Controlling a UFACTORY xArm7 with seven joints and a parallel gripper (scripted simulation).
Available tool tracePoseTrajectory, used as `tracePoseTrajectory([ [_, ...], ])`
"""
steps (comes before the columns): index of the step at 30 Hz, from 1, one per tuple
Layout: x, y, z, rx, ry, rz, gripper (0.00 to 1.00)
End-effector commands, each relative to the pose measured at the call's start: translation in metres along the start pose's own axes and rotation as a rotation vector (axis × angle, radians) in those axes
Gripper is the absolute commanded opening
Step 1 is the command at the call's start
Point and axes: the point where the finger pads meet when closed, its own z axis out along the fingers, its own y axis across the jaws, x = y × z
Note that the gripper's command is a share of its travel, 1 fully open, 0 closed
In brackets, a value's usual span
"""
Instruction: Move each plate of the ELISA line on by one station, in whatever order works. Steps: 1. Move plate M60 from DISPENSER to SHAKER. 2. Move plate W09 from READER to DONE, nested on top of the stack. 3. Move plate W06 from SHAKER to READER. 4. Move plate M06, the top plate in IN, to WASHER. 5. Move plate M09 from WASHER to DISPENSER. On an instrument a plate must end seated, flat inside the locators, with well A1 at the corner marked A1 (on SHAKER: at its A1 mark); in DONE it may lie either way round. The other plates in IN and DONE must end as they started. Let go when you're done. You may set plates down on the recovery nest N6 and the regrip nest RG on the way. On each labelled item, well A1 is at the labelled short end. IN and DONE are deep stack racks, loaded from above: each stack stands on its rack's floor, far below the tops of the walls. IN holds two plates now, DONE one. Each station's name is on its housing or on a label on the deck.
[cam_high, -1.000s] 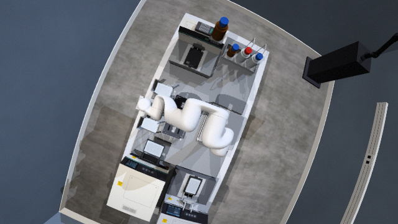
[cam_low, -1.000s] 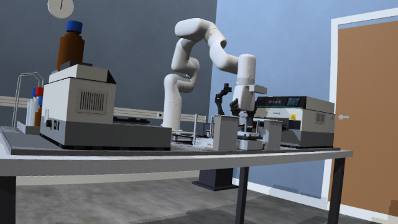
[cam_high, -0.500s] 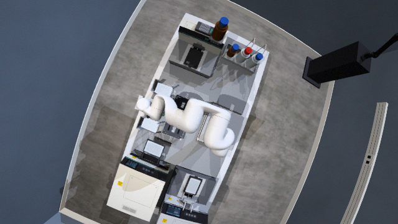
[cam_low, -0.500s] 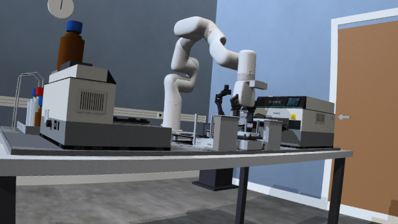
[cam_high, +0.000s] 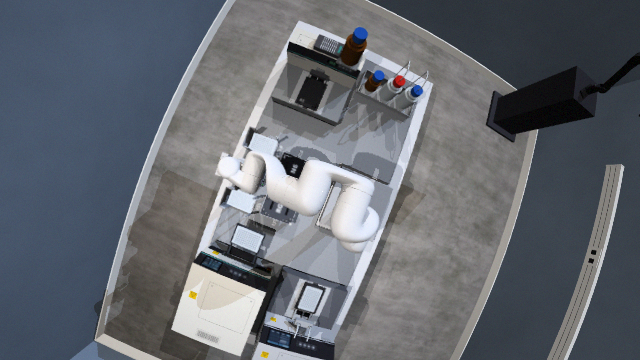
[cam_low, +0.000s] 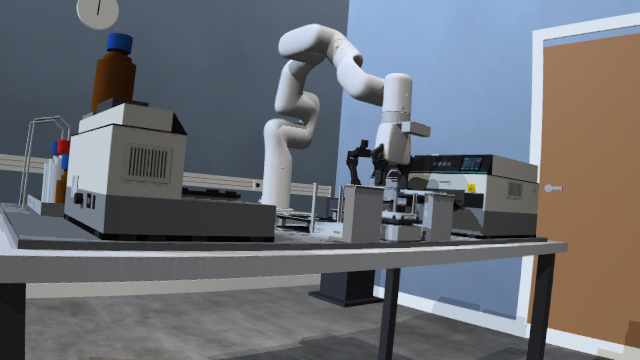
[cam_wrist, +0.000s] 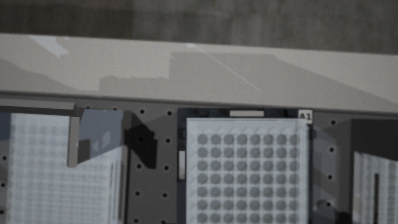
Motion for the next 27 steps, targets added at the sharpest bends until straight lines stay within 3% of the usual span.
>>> tracePoseTrajectory([
  [1,0.001,0.0,-0.006,0.0,0.004,0.0,1.0],
  [27,0.001,0.0,-0.038,0.0,0.004,0.0,1.0],
])
